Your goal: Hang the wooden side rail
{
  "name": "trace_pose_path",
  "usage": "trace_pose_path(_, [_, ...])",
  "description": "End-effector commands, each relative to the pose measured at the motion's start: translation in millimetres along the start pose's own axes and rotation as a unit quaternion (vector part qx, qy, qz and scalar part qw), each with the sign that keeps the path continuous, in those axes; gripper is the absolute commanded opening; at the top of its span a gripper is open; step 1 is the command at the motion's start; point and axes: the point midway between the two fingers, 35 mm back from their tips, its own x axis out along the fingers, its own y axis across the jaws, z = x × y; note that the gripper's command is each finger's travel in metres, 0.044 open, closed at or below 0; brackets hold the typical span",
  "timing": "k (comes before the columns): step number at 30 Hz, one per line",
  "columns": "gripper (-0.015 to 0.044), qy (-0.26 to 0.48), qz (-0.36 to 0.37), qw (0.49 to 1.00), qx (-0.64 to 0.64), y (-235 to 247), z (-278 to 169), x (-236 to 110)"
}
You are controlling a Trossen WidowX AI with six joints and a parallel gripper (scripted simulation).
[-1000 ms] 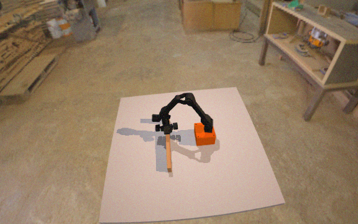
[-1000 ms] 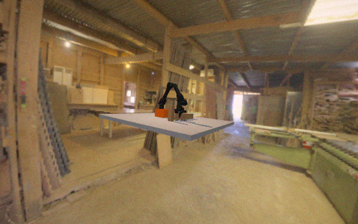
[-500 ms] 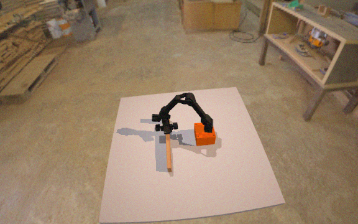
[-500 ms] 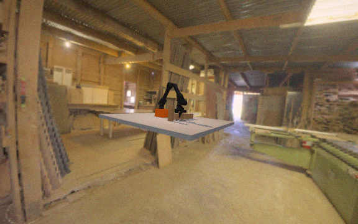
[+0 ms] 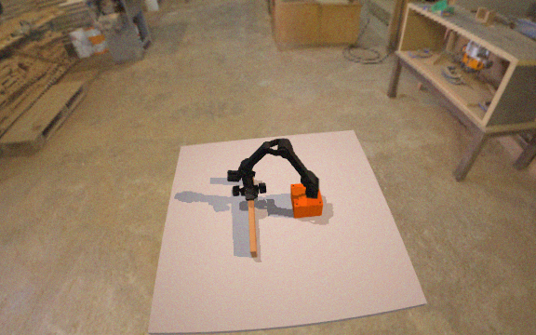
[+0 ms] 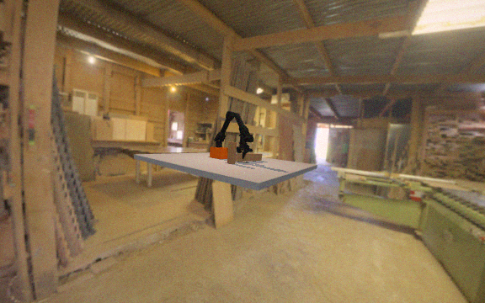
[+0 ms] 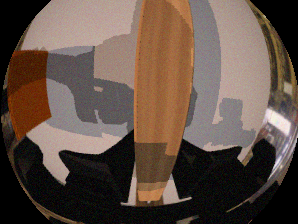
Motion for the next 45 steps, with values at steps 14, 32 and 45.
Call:
trace_pose_path(14, [0.0, 0.0, -0.007, 1.0, -0.004, -2.7, -0.3, -8.1])
trace_pose_path(32, [0.0, 0.0, -0.007, 1.0, -0.004, -2.7, -0.3, -11.1])
trace_pose_path(45, [0.0, 0.0, -0.007, 1.0, -0.004, -3.9, -1.5, -10.3])
